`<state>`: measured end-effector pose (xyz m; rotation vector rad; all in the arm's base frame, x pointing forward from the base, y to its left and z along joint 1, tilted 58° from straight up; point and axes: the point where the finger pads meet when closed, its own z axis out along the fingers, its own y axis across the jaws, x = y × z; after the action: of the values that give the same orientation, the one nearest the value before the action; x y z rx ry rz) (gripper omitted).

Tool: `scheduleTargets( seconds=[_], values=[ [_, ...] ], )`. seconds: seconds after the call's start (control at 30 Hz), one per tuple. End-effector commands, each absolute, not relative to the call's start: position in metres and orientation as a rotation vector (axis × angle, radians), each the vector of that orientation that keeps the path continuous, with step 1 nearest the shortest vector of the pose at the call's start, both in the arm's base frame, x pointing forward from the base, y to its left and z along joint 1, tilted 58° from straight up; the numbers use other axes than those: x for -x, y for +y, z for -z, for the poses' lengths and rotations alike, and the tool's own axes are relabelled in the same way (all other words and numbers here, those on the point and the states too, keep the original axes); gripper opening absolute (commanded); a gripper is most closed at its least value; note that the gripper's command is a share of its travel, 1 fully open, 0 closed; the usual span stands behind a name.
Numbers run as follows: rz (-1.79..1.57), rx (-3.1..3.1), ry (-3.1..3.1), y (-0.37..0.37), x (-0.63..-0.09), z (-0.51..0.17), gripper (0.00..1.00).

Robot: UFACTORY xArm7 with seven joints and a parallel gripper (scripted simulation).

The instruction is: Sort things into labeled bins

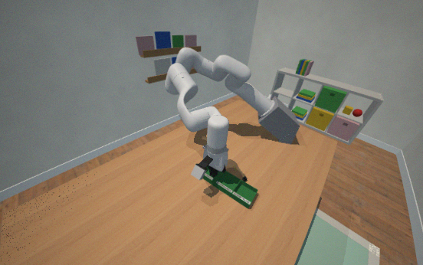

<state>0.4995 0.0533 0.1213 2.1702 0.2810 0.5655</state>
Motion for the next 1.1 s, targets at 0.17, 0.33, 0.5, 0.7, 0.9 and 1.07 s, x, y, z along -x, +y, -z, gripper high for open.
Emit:
scheduleTargets(
  seconds=[0.17,0.33,0.5,0.7,0.9,1.07],
  values=[
    [-0.57,-2.171,0.284,0.058,-0.498,-0.124,0.07],
    [-0.57,-2.171,0.284,0.063,-0.494,-0.128,0.07],
    [-0.57,-2.171,0.284,0.066,-0.493,-0.13,0.07],
    [-0.57,-2.171,0.284,0.071,-0.489,-0.134,0.07],
    [-0.57,-2.171,0.284,0.081,-0.482,-0.141,0.07],
    [-0.57,-2.171,0.284,0.087,-0.477,-0.146,0.07]
  ],
)
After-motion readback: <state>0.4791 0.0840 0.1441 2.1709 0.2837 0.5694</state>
